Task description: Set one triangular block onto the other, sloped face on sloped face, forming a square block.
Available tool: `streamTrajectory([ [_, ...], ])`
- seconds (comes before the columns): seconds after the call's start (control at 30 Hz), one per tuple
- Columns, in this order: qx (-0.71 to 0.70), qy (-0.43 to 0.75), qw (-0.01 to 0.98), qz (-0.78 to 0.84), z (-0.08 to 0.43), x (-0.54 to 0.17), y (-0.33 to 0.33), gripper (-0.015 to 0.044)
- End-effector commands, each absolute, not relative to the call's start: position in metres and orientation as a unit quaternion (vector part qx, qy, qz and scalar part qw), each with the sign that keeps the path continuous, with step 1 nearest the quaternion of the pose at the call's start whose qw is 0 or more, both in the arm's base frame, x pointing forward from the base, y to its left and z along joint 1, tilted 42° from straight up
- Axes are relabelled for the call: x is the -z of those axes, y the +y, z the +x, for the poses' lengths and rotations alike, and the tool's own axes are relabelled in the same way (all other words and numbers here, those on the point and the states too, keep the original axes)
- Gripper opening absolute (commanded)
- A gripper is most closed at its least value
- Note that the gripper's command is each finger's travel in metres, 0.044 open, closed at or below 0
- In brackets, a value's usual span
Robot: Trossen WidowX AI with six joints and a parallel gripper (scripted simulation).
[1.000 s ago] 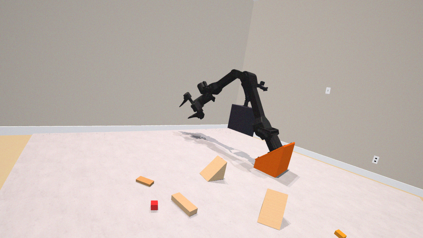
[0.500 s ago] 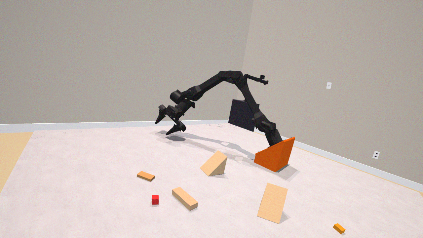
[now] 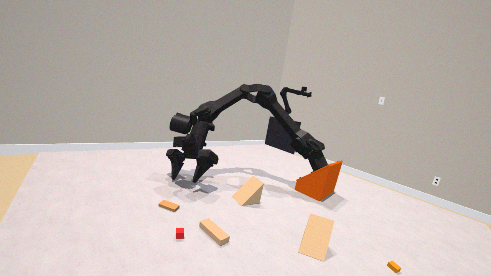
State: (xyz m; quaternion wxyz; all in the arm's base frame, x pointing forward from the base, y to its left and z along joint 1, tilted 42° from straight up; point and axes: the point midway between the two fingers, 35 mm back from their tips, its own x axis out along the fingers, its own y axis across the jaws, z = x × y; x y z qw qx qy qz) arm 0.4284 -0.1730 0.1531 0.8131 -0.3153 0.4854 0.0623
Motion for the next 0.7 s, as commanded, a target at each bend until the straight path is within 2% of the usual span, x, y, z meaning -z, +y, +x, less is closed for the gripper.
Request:
streamTrajectory([
  [0.0, -0.078, 0.543, 0.79, -0.272, 0.433, -0.11, -0.116, 0.044],
  [0.3, -0.061, 0.658, 0.708, -0.249, 0.41, -0.028, 0.02, 0.044],
  [0.5, -0.005, 0.698, 0.651, -0.298, 0.363, 0.017, 0.101, 0.044],
  [0.67, 0.058, 0.686, 0.624, -0.37, 0.314, 0.045, 0.153, 0.044],
])
